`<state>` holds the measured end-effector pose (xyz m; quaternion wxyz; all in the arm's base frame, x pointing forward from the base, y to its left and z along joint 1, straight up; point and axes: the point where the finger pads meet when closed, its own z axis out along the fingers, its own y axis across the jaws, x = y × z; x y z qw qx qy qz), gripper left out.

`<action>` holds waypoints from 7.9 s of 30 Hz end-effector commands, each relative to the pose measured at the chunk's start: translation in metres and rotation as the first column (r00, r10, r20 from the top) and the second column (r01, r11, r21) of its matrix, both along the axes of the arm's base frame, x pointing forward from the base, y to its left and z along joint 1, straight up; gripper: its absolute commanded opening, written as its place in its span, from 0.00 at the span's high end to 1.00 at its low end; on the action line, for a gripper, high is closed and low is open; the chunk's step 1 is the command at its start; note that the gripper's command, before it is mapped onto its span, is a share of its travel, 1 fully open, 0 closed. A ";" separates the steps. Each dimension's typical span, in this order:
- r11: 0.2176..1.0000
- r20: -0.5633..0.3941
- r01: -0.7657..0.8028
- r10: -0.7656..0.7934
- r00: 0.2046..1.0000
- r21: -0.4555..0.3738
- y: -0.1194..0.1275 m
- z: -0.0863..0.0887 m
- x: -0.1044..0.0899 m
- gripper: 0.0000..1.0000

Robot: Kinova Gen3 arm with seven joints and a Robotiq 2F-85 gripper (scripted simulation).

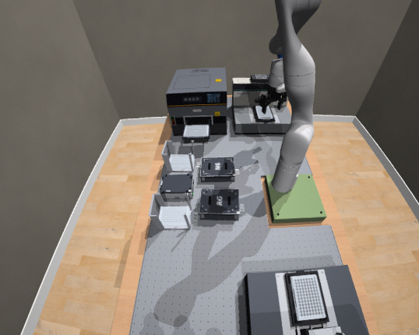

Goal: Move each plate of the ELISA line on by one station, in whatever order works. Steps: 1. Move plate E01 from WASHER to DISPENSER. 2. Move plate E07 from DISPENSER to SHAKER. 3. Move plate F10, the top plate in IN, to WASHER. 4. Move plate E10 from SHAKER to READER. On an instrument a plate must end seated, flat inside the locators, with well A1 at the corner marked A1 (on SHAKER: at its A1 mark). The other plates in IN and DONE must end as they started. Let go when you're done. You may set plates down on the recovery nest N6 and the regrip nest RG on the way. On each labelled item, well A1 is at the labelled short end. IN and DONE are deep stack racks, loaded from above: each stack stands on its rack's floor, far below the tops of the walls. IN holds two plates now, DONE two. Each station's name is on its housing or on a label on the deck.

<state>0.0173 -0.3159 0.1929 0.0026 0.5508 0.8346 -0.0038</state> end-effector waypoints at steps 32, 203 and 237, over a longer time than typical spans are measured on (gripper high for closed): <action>0.968 0.003 0.252 -0.252 0.968 0.001 -0.101 0.001 -0.004 0.00; 0.917 0.004 0.399 -0.399 0.917 0.002 -0.162 -0.066 -0.006 0.00; 0.917 0.004 0.399 -0.399 0.917 0.002 -0.163 -0.086 -0.006 0.00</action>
